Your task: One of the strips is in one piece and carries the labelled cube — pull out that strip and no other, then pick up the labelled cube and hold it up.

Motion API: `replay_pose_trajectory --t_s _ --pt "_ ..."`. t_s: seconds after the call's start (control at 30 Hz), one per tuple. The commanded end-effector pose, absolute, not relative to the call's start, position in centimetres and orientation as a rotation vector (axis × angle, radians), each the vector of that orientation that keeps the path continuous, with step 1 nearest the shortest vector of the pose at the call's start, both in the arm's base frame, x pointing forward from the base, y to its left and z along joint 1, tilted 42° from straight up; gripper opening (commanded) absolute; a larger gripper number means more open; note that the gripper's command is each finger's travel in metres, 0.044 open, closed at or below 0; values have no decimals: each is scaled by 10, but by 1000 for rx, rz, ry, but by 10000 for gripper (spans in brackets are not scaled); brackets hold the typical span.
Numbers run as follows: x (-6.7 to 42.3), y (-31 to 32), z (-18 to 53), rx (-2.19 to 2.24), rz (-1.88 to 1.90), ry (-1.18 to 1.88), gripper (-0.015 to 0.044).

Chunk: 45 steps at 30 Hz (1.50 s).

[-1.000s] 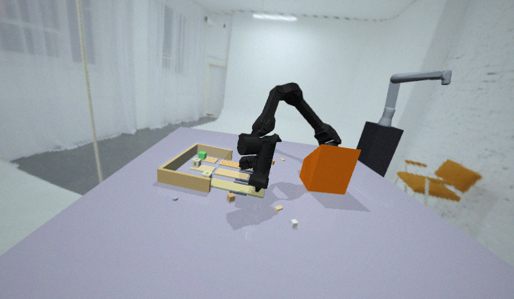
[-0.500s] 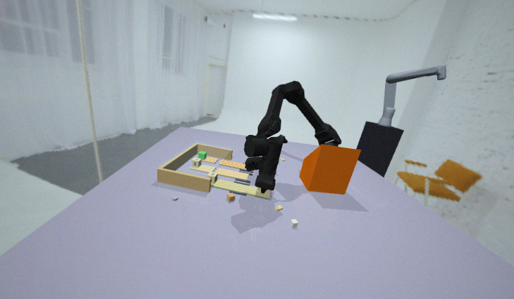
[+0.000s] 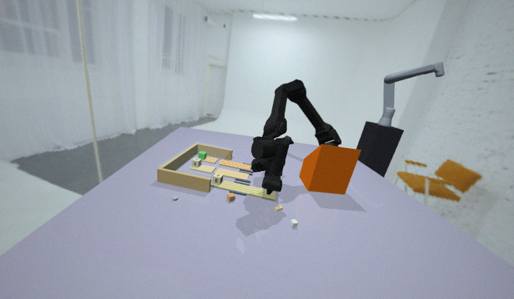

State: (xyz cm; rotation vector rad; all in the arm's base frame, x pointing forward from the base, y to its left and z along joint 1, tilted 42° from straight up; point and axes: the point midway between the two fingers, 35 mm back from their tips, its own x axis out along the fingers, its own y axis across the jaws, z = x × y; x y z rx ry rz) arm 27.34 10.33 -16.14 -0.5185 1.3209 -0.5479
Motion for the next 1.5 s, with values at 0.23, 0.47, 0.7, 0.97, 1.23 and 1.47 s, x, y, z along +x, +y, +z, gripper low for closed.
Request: replay_pose_trajectory --t_s 0.23,0.47,0.7,0.97,1.23,1.47 --pt "249 98 -167 -521 -555 1347 0" --pt "239 97 -169 -521 -554 1348 0" --pt "230 97 -170 -521 -554 1348 0" --pt "229 97 -170 -521 -554 1348 0" --pt "229 97 -170 -521 -554 1348 0" --pt "229 97 -170 -521 -554 1348 0"
